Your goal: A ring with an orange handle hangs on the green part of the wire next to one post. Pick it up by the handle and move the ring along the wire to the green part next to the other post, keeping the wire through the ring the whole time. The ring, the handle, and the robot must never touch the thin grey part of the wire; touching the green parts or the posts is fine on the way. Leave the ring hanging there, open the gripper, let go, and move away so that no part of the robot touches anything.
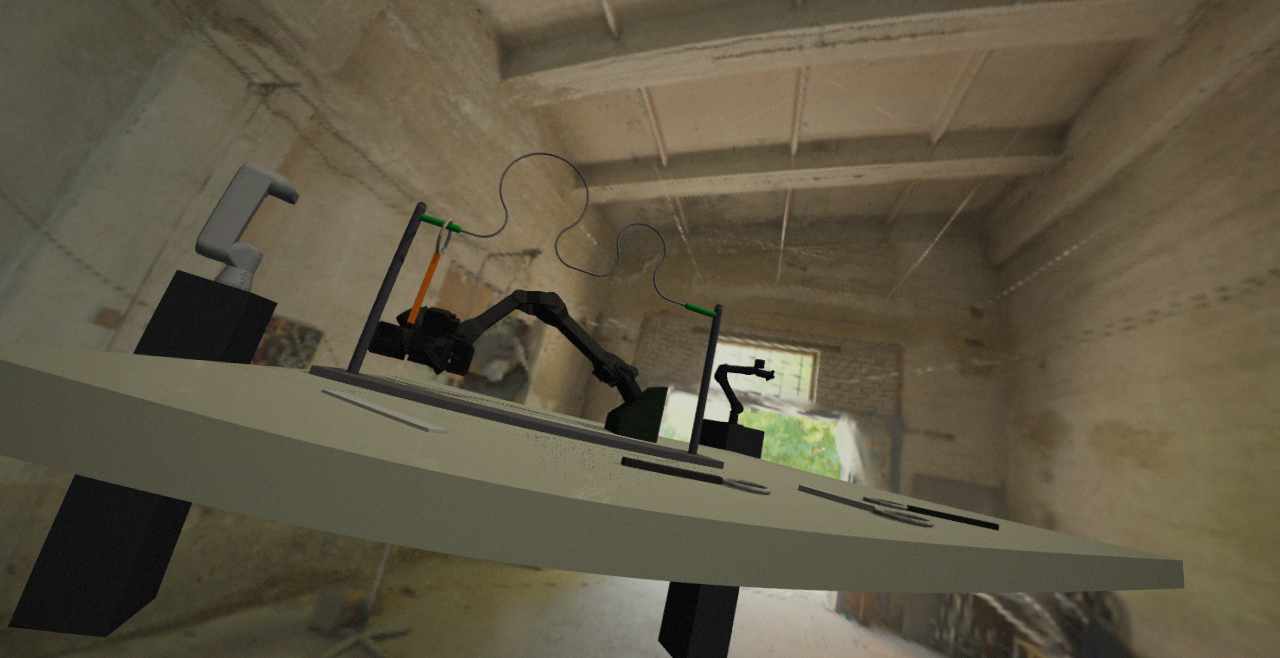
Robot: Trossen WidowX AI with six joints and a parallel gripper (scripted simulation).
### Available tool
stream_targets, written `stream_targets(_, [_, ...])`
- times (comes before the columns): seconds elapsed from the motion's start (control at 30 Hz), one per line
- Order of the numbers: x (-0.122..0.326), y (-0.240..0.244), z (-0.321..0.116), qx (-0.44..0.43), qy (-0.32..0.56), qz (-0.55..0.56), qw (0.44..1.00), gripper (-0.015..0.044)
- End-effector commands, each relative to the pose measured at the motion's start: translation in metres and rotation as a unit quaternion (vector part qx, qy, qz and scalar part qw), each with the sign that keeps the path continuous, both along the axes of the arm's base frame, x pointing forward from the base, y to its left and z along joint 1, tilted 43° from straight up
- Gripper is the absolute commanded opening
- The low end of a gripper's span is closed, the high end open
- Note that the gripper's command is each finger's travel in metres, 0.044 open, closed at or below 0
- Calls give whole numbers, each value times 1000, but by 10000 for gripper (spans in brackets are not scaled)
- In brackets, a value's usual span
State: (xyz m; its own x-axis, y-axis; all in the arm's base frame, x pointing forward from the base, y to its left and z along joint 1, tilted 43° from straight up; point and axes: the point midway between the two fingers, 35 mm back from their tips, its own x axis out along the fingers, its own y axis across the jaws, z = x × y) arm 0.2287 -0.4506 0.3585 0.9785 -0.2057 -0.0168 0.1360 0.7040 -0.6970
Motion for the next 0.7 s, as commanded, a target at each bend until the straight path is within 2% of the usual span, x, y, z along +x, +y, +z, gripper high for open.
stream_targets(0.0, [29, 14, 17, -7, -1, 6, 1000, 160])
stream_targets(0.1, [49, 25, 31, -7, -2, 6, 1000, 160])
stream_targets(0.67, [65, 20, 34, -7, -3, 6, 1000, 160])
